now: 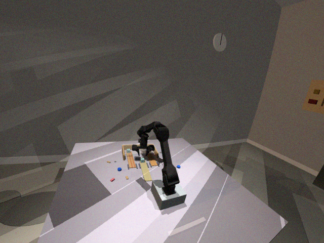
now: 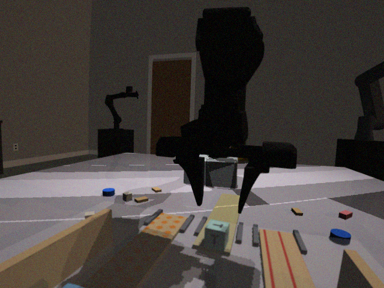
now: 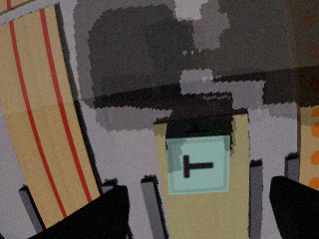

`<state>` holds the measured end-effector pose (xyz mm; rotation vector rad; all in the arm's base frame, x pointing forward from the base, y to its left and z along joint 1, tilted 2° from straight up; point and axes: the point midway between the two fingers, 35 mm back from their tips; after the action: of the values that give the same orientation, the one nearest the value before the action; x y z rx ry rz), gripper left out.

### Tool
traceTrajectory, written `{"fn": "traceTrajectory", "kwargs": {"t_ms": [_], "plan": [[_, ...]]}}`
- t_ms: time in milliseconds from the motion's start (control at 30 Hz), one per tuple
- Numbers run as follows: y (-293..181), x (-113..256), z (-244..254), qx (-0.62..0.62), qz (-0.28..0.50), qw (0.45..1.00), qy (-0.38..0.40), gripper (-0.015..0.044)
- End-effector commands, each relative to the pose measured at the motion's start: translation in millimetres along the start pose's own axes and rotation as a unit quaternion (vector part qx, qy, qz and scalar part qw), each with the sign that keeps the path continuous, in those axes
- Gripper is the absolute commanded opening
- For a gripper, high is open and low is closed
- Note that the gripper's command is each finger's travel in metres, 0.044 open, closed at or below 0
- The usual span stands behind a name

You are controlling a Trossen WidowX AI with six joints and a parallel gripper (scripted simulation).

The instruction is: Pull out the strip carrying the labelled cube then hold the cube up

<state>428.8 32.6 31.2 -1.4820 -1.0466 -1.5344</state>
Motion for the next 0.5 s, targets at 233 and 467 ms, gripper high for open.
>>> {"fn": "traceTrajectory", "kwargs": {"t_ms": [233,467], "plan": [[-0.3,-23.0,-0.2,0.002,0.005,1.0,-0.002,0.025],[-0.5,-34.4,-0.6,0.002,0.005,1.0,-0.002,0.025]]}}
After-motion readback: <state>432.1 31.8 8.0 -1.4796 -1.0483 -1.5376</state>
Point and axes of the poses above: the point midway between the two fingers, 35 mm back from their tips, its own x axis back along the fingers, its own z axis across the jaws, y = z × x, and after that the axes turned 12 degrees about -x, right-handed
